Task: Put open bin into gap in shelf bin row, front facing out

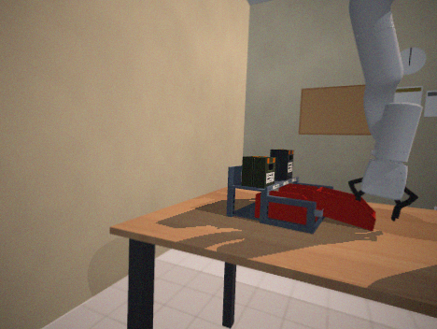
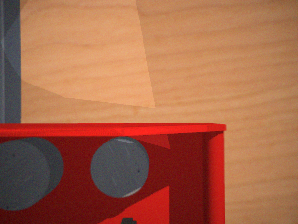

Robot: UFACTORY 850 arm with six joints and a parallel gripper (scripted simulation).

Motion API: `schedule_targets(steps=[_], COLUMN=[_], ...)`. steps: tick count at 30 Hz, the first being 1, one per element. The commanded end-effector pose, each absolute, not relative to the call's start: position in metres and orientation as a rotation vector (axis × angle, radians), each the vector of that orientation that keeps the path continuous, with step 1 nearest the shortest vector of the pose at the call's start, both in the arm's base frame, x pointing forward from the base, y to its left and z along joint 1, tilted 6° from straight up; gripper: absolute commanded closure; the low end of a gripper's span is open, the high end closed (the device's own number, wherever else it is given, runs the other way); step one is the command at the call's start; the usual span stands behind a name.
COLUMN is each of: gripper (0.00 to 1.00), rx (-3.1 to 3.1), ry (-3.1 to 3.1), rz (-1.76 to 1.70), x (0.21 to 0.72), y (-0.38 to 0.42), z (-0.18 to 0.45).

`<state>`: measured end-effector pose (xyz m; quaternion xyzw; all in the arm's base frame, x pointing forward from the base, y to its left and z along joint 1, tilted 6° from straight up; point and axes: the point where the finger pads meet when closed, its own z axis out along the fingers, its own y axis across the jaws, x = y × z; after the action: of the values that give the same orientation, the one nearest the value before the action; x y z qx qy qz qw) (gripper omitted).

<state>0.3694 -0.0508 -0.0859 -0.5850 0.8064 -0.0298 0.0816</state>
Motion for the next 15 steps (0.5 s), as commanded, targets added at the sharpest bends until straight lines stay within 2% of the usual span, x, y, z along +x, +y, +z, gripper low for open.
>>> schedule_targets(steps=[1, 15], gripper=[0.0, 0.0], rx=[-1.748, -1.748], ry=[2.409, 2.409], rz=[-0.09, -0.09], x=[0.3709, 0.3714], y=[-0.0508, -0.0508], z=[-0.0912, -0.0943])
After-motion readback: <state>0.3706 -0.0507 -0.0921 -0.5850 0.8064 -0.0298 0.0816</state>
